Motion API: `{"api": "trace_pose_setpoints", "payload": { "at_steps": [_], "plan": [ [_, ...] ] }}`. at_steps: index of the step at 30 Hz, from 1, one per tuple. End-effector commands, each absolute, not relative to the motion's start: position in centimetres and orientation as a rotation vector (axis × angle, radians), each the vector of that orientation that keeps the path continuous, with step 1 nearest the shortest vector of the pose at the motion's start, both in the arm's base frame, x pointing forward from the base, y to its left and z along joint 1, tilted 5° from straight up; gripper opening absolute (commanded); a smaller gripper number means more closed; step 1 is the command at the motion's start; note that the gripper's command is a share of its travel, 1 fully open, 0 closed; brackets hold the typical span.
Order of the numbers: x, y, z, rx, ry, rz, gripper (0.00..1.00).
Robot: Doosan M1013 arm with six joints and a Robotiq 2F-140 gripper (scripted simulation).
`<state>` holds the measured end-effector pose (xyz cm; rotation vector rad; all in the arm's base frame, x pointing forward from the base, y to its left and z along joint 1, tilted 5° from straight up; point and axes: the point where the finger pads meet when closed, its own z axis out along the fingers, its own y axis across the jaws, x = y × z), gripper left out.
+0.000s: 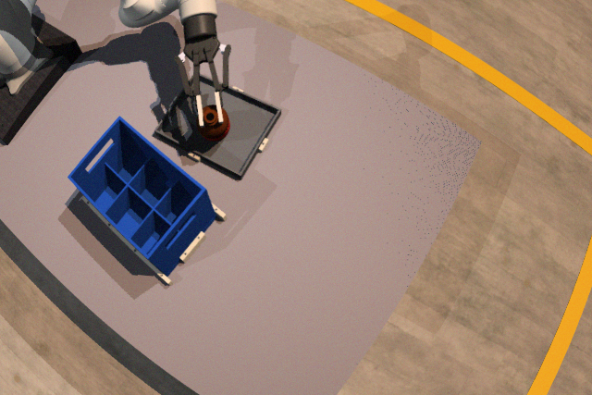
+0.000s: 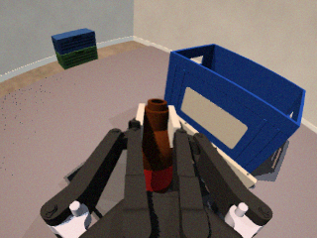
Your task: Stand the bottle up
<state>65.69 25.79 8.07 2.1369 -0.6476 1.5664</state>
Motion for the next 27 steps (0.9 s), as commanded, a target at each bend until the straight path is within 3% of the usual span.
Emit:
{"api": "trace_pose_setpoints", "payload": {
  "at_steps": [1, 6, 7, 27],
  "plan": [
    [65.69, 25.79, 8.08, 2.137, -0.648, 1.566, 0.1],
    [65.69, 25.79, 8.08, 2.137, -0.648, 1.566, 0.1],
    [65.69, 25.79, 8.08, 2.137, -0.648, 1.566, 1.0],
    [65.69, 25.79, 8.08, 2.137, -0.648, 1.566, 1.0]
  ]
}}
